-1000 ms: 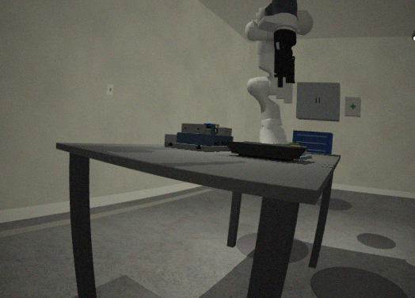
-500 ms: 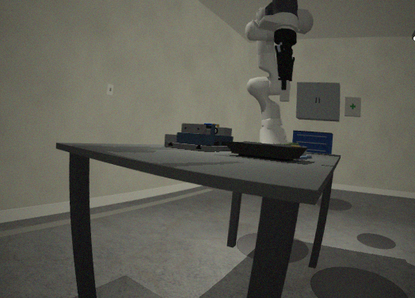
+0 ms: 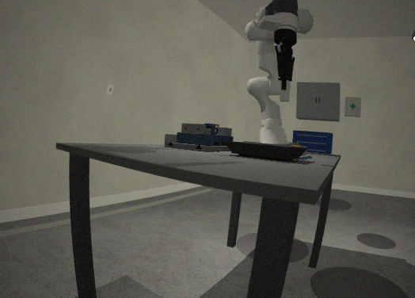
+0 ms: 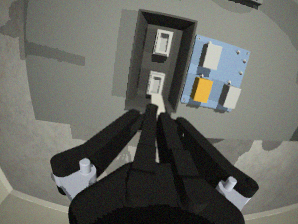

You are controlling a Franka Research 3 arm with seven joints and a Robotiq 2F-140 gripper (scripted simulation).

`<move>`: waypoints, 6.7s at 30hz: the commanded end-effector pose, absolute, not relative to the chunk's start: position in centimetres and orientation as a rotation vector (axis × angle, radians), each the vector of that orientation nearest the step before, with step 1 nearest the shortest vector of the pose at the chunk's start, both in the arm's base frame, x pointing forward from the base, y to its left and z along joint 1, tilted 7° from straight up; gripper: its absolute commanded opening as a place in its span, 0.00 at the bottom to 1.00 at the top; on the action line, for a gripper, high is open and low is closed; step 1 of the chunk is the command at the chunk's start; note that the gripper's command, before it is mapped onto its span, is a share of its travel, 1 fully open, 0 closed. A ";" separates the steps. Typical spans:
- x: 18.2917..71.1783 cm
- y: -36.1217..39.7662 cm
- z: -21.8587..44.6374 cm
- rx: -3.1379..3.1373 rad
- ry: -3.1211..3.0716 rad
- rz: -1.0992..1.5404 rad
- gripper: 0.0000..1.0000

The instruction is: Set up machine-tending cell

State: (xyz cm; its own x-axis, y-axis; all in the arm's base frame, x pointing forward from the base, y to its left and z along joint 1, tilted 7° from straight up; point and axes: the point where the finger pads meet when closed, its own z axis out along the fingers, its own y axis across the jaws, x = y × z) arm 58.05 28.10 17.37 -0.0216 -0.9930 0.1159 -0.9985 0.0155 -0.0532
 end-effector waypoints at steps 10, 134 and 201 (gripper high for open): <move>58.0 28.1 17.5 2.170 -2.199 0.179 0.00; 36.6 26.0 3.2 2.172 -2.197 0.179 0.40; 36.7 26.0 2.7 2.172 -2.197 0.179 0.40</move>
State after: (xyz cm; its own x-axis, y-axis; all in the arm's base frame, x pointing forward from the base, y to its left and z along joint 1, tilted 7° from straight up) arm 36.59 25.97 2.88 -0.0079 -0.9933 0.1156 -0.9990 0.0026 -0.0455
